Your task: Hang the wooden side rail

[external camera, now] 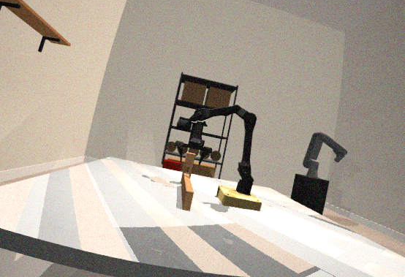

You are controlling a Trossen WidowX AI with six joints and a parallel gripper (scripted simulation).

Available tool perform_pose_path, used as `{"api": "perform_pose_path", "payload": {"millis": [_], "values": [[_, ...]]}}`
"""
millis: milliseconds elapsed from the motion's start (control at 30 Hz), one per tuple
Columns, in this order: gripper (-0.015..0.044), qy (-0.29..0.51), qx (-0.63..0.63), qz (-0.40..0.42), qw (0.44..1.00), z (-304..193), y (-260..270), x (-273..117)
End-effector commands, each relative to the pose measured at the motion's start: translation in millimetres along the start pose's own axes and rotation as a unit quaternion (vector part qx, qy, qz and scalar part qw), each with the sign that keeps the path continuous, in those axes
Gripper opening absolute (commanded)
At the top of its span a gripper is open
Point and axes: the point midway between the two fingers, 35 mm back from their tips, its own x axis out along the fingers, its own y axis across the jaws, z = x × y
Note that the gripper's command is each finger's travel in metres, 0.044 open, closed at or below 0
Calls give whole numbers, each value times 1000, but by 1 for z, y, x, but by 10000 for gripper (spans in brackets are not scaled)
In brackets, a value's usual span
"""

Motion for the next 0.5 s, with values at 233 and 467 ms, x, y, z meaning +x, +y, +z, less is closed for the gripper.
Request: {"api": "perform_pose_path", "payload": {"millis": [233, 467], "values": [[440, -4, -10, -1, 1000, 1, -2, 33], [440, -4, -10, -1, 1000, 1, -2, 47]]}}
